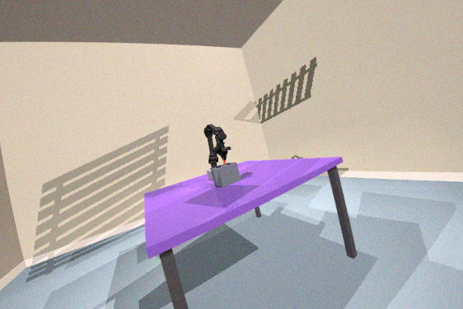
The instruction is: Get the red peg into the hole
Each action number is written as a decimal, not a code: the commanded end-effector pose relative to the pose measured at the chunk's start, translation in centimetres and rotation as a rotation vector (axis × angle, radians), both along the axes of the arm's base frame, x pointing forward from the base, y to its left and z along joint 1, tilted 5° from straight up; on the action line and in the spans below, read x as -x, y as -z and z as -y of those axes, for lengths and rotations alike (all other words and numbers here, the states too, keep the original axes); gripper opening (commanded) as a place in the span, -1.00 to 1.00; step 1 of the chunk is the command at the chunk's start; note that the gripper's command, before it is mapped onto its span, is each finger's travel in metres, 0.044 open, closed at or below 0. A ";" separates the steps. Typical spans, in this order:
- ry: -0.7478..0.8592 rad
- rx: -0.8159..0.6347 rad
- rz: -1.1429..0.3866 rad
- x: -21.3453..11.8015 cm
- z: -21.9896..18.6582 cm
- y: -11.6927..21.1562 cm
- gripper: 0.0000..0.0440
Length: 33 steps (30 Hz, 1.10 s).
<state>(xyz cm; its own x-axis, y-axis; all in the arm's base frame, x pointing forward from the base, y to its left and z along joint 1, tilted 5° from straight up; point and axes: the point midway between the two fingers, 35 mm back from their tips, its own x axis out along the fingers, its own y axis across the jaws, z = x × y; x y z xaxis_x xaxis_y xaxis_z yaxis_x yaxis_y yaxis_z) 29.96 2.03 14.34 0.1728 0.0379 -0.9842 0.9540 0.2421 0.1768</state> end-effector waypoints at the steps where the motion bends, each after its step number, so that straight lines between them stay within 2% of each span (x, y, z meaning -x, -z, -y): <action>1: -0.005 -0.002 -0.012 -0.3 0.4 0.7 -1.00; 30: -0.057 -0.033 -0.076 -3.0 1.5 8.2 -1.00; 31: -0.059 -0.031 -0.080 -3.0 1.6 8.4 -0.89; 33: -0.064 -0.025 -0.092 -2.9 1.7 8.7 -0.83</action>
